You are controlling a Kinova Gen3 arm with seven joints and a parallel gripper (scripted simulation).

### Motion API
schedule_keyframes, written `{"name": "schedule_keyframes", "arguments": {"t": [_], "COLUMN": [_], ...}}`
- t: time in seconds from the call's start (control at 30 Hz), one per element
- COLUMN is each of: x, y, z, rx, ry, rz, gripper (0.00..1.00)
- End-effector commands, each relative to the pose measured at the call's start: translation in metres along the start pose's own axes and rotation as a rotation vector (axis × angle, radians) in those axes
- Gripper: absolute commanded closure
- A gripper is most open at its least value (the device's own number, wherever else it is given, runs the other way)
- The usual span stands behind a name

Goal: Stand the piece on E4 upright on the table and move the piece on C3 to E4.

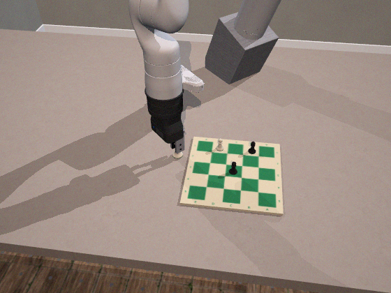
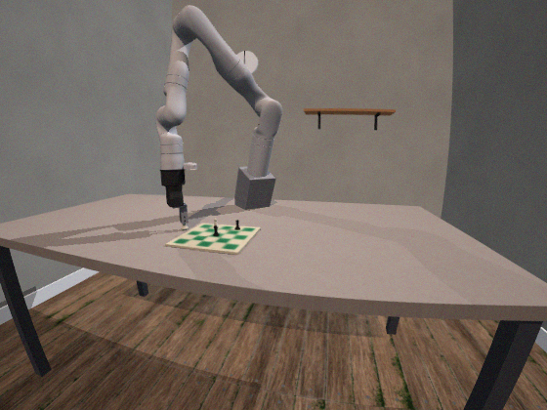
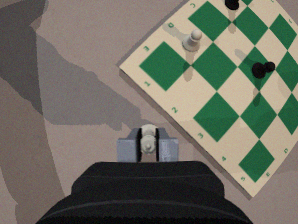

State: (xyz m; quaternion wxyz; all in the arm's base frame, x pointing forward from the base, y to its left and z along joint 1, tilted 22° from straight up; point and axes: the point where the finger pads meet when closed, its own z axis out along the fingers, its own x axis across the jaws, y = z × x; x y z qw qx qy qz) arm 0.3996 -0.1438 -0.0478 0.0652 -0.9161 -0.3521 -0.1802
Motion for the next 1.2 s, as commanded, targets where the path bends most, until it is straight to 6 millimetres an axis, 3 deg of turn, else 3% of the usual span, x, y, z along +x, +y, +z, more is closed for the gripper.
{"name": "schedule_keyframes", "arguments": {"t": [0.0, 1.17], "x": [0.0, 0.0], "y": [0.0007, 0.0007], "z": [-0.0006, 0.0035], "rx": [-0.002, -0.002], "ry": [0.0, 0.0], "rz": [0.0, 0.0], "gripper": [1.0, 1.0]}}
